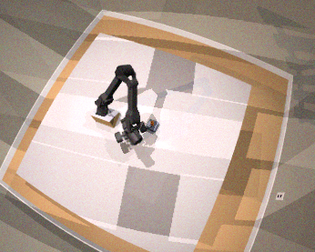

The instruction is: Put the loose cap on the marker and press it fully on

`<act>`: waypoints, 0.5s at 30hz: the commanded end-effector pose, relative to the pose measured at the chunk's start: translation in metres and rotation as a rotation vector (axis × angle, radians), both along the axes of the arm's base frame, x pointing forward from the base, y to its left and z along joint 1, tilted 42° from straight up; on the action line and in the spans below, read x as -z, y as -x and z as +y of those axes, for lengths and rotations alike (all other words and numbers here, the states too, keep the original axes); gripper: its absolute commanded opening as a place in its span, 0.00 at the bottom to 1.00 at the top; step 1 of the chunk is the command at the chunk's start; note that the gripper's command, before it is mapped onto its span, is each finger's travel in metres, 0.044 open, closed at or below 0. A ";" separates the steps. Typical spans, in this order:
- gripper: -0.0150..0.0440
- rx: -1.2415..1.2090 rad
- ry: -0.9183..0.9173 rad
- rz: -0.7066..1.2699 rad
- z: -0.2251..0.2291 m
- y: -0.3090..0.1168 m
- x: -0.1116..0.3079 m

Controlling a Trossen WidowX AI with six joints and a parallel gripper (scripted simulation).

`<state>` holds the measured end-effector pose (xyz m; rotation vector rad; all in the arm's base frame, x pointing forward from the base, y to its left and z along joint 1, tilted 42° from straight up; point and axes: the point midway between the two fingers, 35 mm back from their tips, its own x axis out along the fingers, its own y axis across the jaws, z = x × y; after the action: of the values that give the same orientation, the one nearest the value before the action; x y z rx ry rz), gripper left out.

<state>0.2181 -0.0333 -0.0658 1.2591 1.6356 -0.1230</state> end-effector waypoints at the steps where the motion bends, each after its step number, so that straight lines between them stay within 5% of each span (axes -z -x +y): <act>1: 0.40 0.005 -0.005 0.001 0.000 0.000 0.000; 6: 0.25 0.005 -0.004 0.002 -0.003 0.000 -0.003; 15: 0.25 0.006 -0.001 0.002 -0.021 0.000 -0.021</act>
<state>0.2170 -0.0476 -0.0510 1.2768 1.6385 -0.1267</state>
